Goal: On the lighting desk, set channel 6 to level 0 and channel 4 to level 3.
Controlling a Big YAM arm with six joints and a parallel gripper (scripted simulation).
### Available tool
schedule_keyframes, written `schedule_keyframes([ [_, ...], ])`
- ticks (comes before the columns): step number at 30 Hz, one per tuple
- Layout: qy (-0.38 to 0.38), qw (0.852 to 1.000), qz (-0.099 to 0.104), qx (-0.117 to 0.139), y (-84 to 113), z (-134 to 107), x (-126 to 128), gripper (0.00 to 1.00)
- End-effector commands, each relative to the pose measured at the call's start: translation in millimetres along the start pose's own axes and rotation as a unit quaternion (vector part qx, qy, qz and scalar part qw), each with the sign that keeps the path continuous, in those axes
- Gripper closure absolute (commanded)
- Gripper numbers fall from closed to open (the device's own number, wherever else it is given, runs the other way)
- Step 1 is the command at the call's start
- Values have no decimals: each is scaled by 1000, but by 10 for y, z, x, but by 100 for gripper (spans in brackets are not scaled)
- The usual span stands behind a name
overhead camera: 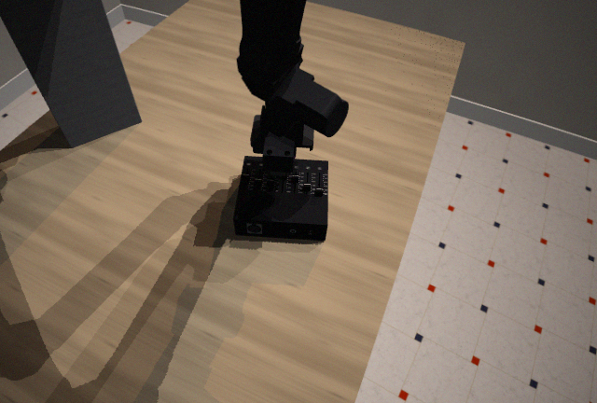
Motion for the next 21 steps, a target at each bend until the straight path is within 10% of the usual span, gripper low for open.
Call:
schedule_keyframes([
  [1,-1,1000,6,-10,27,144,77,100],
  [21,-6,1000,10,-6,23,-26,107,100],
])
Point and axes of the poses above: the point where the finger pads meet when closed, its own y axis back along the fingers, its own x axis across the jaws, z = x × y, the point moved 9 cm from there along y, back along the fingers, and after that the axes turned 8 degrees about y, right-handed, at the moved point
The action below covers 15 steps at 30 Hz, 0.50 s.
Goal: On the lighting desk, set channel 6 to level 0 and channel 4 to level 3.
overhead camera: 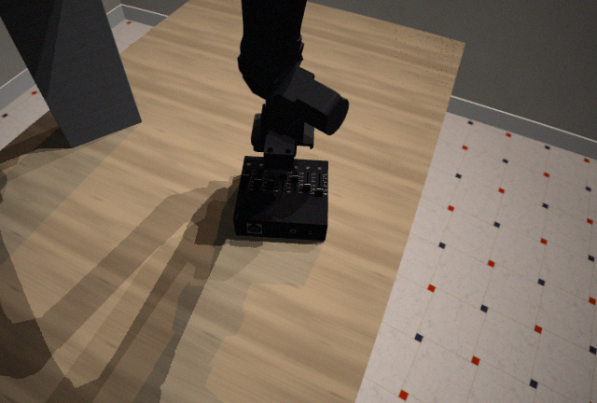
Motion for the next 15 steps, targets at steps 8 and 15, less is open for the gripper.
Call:
schedule_keyframes([
  [8,0,1000,6,3,263,-40,57,100],
  [15,-2,1000,3,1,398,-16,30,100],
])
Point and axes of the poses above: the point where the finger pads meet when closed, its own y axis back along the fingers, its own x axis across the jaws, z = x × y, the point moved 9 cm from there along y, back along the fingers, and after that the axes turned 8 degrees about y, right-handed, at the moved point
